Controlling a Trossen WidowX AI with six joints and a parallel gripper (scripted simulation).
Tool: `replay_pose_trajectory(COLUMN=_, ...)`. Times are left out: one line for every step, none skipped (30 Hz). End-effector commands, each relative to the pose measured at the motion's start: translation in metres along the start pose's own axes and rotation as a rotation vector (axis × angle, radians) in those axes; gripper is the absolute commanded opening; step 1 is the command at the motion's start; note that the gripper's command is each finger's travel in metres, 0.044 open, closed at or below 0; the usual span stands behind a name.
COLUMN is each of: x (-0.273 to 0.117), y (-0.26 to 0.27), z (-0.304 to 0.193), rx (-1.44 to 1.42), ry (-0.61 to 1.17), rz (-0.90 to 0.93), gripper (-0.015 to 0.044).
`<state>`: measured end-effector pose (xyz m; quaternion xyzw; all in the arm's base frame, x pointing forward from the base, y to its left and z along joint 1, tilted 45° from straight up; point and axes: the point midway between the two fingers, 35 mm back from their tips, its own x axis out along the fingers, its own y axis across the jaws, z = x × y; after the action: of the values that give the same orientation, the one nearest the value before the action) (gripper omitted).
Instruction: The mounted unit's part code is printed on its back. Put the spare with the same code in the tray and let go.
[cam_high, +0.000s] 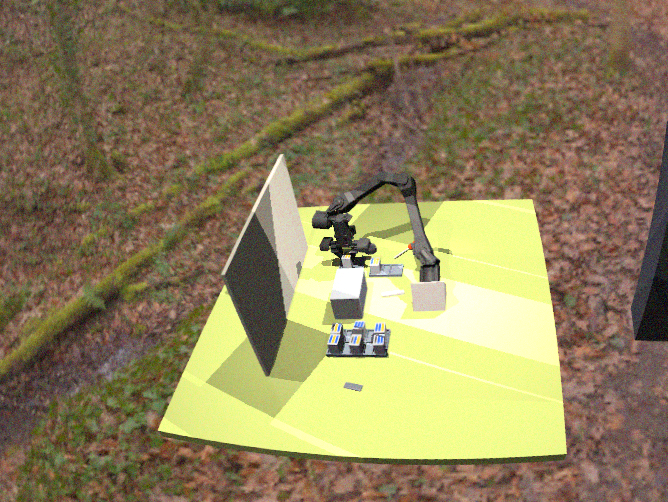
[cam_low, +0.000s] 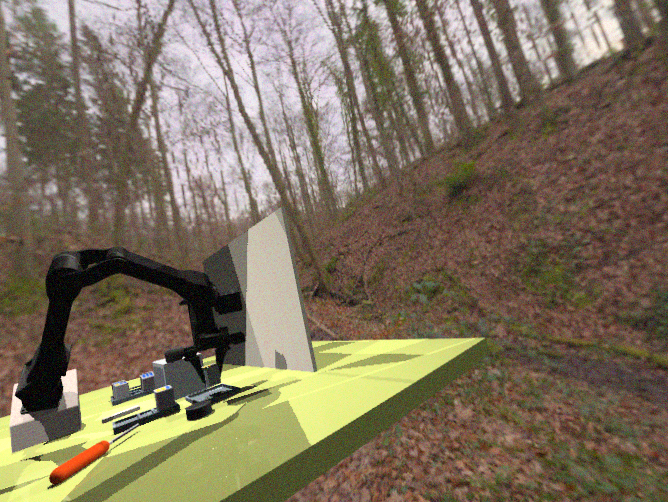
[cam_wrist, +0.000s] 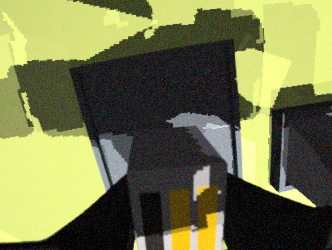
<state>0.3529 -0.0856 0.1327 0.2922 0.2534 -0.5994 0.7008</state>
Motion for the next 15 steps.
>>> replay_pose_trajectory(x=0.004, y=-0.002, z=-0.002, rx=-0.011, ry=0.003, rz=-0.003, gripper=0.0000)
replay_pose_trajectory(x=0.005, y=-0.003, z=-0.002, rx=-0.011, ry=0.003, rz=-0.003, gripper=0.0000)
replay_pose_trajectory(x=0.006, y=-0.003, z=-0.002, rx=-0.011, ry=0.003, rz=-0.003, gripper=0.0000)
replay_pose_trajectory(x=0.007, y=-0.003, z=-0.002, rx=-0.011, ry=0.002, rz=-0.003, gripper=0.0000)
replay_pose_trajectory(x=0.008, y=-0.003, z=-0.002, rx=-0.011, ry=0.002, rz=-0.003, gripper=0.0000)
replay_pose_trajectory(x=0.009, y=-0.003, z=-0.002, rx=-0.011, ry=0.002, rz=-0.003, gripper=0.0000)
replay_pose_trajectory(x=0.009, y=-0.003, z=-0.001, rx=-0.011, ry=0.002, rz=-0.003, gripper=0.0000)
replay_pose_trajectory(x=0.010, y=-0.003, z=-0.001, rx=-0.011, ry=0.001, rz=-0.003, gripper=0.0000)
replay_pose_trajectory(x=0.011, y=-0.004, z=-0.001, rx=-0.011, ry=0.001, rz=-0.003, gripper=0.0000)
replay_pose_trajectory(x=0.012, y=-0.004, z=-0.001, rx=-0.011, ry=0.001, rz=-0.003, gripper=0.0000)
replay_pose_trajectory(x=0.013, y=-0.004, z=-0.001, rx=-0.011, ry=0.001, rz=-0.003, gripper=0.0000)
replay_pose_trajectory(x=0.014, y=-0.004, z=-0.001, rx=-0.011, ry=0.000, rz=-0.003, gripper=0.0000)
replay_pose_trajectory(x=0.014, y=-0.004, z=-0.001, rx=-0.011, ry=0.000, rz=-0.003, gripper=0.0000)
replay_pose_trajectory(x=0.015, y=-0.004, z=-0.001, rx=-0.011, ry=0.000, rz=-0.003, gripper=0.0000)
replay_pose_trajectory(x=0.016, y=-0.004, z=-0.001, rx=-0.011, ry=0.000, rz=-0.003, gripper=0.0000)
